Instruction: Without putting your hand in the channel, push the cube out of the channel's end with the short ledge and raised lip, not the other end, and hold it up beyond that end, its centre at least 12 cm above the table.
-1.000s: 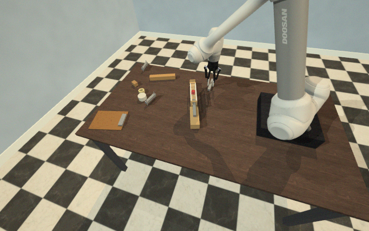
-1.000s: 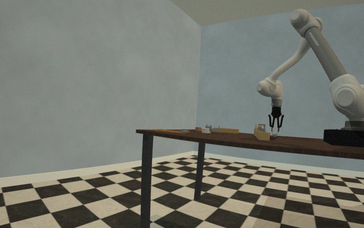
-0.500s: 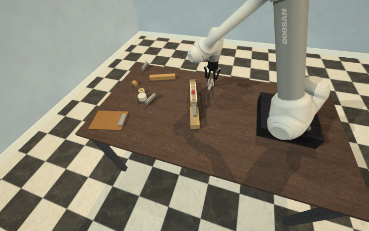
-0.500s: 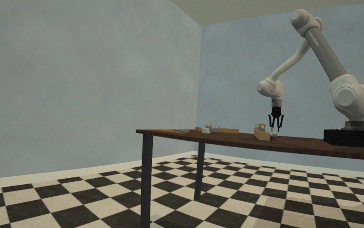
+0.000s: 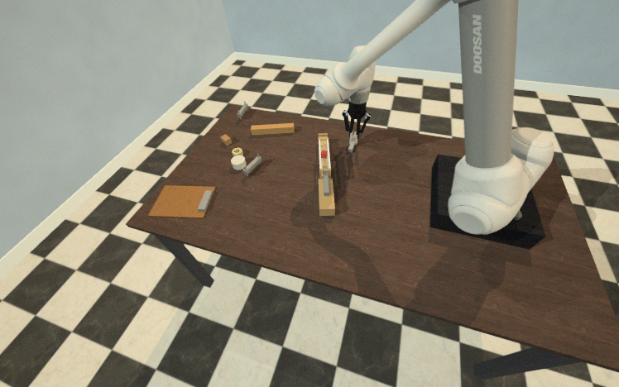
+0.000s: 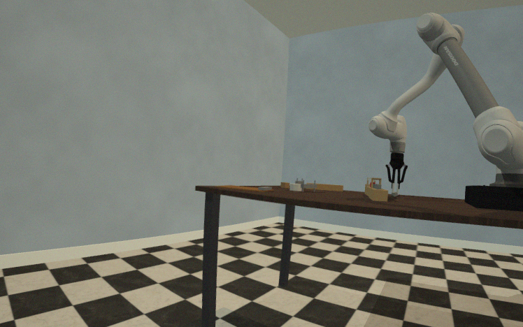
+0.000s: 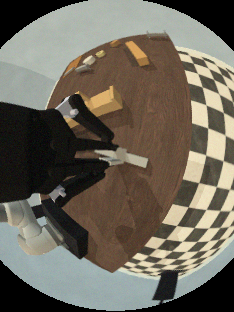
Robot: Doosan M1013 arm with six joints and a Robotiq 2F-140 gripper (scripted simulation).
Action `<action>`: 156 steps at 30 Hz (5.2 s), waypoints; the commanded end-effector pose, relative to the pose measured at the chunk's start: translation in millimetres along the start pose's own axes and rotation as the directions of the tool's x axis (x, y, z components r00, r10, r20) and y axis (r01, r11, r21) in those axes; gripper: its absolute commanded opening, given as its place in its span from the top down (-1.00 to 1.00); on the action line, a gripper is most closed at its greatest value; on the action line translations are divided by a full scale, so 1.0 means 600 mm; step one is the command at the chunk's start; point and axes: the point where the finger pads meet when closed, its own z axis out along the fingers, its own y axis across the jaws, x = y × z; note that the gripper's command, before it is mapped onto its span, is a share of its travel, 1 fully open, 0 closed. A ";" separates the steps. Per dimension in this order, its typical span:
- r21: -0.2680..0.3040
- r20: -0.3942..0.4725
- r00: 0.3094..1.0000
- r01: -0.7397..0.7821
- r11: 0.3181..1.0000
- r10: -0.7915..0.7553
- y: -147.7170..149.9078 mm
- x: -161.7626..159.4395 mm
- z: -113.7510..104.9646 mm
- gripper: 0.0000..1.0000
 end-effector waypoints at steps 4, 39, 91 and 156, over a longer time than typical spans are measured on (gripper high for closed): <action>0.000 0.000 1.000 0.000 1.000 0.000 0.000 0.000 0.000 1.00; 0.000 0.000 1.000 0.000 1.000 0.000 0.000 0.000 -0.089 1.00; 0.000 0.001 0.999 0.039 0.999 -0.039 -0.030 -0.088 -0.190 1.00; 0.000 0.000 0.941 0.339 0.941 -0.339 0.016 -0.790 -0.079 1.00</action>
